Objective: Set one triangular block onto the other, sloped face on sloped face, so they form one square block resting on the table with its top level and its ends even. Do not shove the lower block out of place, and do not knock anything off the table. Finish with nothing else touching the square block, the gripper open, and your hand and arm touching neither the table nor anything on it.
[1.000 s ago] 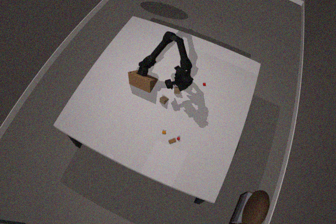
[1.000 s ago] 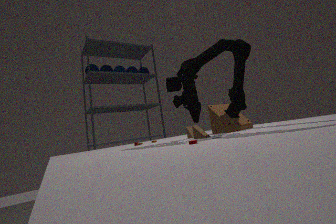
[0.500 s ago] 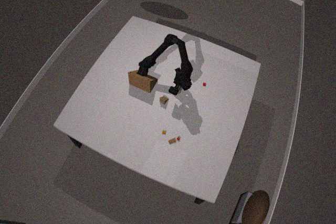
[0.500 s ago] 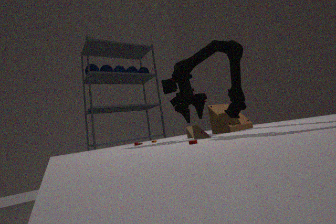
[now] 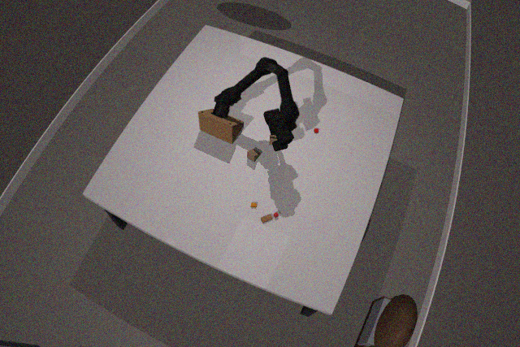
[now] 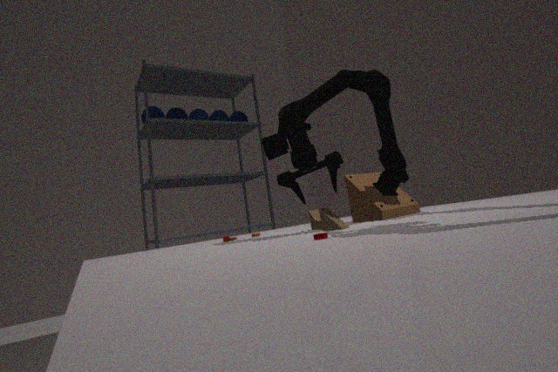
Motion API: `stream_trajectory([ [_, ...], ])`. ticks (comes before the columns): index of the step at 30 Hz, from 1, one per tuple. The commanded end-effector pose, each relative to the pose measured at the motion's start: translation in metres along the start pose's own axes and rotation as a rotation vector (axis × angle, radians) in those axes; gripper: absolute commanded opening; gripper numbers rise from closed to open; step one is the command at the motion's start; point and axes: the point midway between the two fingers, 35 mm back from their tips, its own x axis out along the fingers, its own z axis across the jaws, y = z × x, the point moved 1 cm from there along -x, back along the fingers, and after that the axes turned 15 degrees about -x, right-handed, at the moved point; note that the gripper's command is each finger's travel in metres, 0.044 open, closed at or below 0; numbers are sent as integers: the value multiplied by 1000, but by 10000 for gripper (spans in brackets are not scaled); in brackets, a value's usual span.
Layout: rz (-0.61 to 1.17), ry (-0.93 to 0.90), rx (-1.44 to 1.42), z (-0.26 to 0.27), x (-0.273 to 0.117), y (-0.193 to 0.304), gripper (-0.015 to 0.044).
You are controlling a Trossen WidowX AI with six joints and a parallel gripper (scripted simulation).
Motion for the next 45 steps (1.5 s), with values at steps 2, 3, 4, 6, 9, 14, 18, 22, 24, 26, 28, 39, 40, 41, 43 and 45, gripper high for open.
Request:
stream_trajectory([
  [2, -110, -33, -763, -11, -9, 5, 440],
  [3, -117, -32, -815, -11, -10, 6, 440],
  [4, -124, -30, -866, -12, -10, 6, 440],
  [6, -139, -25, -969, -13, -11, 7, 440],
  [9, -161, -15, -1124, -14, -13, 8, 440],
  [14, -178, -3, -1265, -16, -15, 9, 440],
  [18, -178, -3, -1265, -16, -15, 9, 440],
  [22, -178, -3, -1265, -16, -15, 9, 440],
  [24, -178, -3, -1265, -16, -15, 9, 440],
  [26, -178, -3, -1265, -16, -15, 9, 440],
  [28, -178, -3, -1265, -16, -15, 9, 440],
  [39, -186, -10, -1256, -16, 1, 6, 440],
  [40, -187, -10, -1255, -16, 2, 6, 440],
  [41, -188, -11, -1254, -16, 4, 5, 440],
  [43, -189, -13, -1252, -16, 7, 5, 440],
  [45, -191, -14, -1250, -15, 10, 4, 440],
])
